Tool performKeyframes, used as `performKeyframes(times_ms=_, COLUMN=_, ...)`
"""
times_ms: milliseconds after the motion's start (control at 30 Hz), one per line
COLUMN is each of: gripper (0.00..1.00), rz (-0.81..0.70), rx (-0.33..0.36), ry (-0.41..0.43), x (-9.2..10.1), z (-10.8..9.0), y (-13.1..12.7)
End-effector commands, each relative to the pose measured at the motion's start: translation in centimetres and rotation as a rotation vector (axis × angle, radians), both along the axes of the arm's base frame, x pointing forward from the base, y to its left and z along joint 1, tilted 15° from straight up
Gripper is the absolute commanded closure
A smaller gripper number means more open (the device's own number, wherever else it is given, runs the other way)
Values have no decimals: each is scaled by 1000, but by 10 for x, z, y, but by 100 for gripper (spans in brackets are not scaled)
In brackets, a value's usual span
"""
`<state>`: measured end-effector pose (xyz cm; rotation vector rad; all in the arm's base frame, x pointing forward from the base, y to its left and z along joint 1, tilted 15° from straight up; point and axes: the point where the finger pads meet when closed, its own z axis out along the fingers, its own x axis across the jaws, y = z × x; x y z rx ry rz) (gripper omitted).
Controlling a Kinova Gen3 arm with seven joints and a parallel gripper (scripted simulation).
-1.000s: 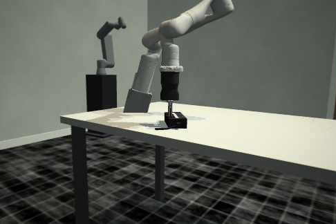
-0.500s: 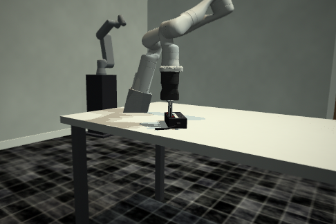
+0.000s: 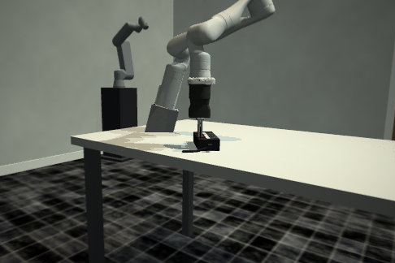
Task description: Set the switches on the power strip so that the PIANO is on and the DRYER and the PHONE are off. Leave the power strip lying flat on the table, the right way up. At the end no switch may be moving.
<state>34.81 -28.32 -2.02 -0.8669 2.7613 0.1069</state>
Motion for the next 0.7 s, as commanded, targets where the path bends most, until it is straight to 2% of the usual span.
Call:
performKeyframes(times_ms=0, gripper=100, rz=1, rx=0, ry=1, x=0, z=-1, y=0)
performKeyframes(times_ms=667, gripper=100, rz=1, rx=0, ry=1, x=0, z=1, y=0)
